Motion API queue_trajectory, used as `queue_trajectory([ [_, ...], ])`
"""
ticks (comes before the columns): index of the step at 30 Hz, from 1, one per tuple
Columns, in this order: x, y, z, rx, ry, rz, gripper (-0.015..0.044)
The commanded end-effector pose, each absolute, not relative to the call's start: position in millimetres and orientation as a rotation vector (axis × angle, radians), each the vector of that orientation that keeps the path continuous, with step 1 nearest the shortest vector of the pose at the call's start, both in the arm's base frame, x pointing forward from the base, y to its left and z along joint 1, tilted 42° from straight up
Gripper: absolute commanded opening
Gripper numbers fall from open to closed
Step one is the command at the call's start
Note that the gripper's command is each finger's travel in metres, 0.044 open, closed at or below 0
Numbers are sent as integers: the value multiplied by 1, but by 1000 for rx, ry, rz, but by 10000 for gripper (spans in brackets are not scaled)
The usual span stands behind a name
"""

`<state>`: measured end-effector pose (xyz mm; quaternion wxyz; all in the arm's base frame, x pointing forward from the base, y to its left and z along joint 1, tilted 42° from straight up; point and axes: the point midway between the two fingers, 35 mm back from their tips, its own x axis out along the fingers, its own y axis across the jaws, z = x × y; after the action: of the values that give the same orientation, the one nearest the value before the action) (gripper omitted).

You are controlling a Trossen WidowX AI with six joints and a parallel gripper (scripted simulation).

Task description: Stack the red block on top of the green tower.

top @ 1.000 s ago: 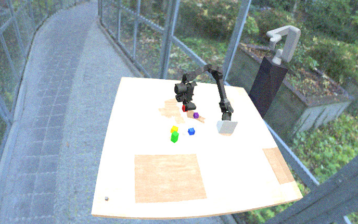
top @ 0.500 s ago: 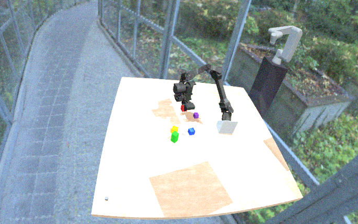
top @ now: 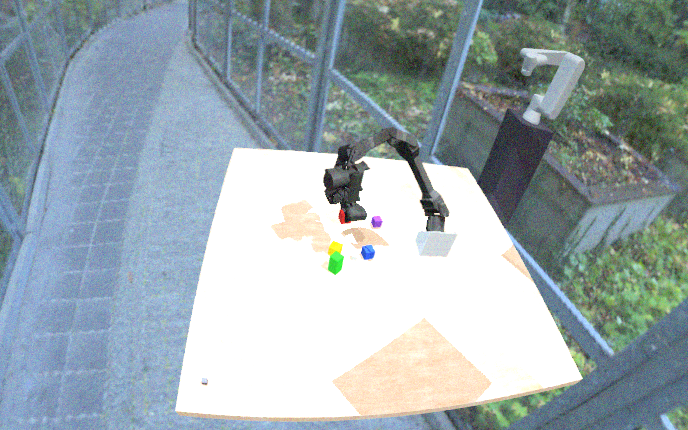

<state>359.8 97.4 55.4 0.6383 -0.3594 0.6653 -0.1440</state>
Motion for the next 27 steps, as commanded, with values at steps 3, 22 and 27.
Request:
queue_trajectory([
  [3, 370, 121, 36, -814, 1520, -327, 0],
  [22, 381, 181, -27, -819, 1530, -323, 0],
  [27, 381, 179, -29, -819, 1530, -323, 0],
])
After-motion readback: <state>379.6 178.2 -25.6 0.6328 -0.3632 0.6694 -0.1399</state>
